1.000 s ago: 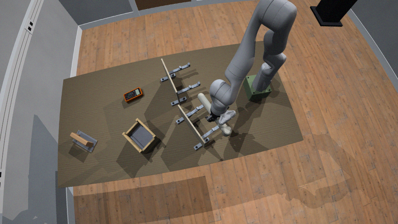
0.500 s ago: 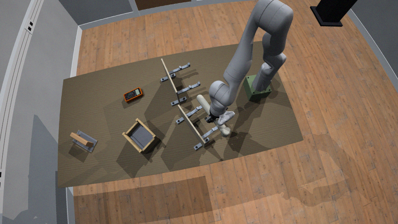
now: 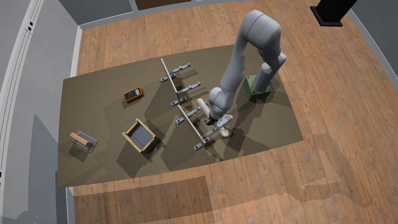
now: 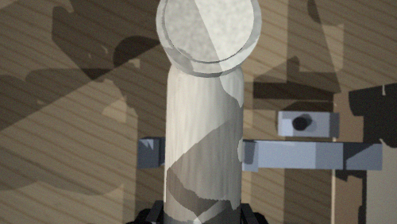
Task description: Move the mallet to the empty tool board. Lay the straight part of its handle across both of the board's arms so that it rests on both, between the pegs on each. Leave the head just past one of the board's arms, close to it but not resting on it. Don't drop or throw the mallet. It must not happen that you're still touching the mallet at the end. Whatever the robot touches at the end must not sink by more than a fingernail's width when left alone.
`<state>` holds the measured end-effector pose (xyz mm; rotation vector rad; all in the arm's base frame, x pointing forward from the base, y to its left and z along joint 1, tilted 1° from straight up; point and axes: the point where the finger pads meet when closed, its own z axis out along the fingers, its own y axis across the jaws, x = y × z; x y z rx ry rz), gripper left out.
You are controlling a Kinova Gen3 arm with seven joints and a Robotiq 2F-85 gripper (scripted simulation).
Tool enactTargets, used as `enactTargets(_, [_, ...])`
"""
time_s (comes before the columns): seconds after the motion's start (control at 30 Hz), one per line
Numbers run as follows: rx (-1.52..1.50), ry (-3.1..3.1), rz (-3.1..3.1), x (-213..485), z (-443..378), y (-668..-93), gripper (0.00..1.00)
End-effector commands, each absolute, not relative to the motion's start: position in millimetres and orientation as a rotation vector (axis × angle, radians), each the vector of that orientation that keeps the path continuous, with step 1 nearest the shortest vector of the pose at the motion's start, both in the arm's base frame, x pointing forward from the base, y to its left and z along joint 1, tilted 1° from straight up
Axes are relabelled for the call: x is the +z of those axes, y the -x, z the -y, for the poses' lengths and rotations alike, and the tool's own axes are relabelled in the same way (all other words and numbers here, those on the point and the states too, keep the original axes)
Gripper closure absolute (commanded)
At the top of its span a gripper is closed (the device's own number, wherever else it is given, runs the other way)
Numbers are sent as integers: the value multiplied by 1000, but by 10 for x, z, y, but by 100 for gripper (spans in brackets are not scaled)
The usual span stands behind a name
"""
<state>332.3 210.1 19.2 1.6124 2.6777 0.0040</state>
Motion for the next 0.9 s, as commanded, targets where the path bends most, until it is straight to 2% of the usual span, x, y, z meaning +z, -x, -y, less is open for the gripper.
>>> enactTargets(0.0, [-21, -1614, -2685, 100, -2081, -3283, 90])
enactTargets(0.87, [-21, -1613, -2685, -64, -2089, -3297, 90])
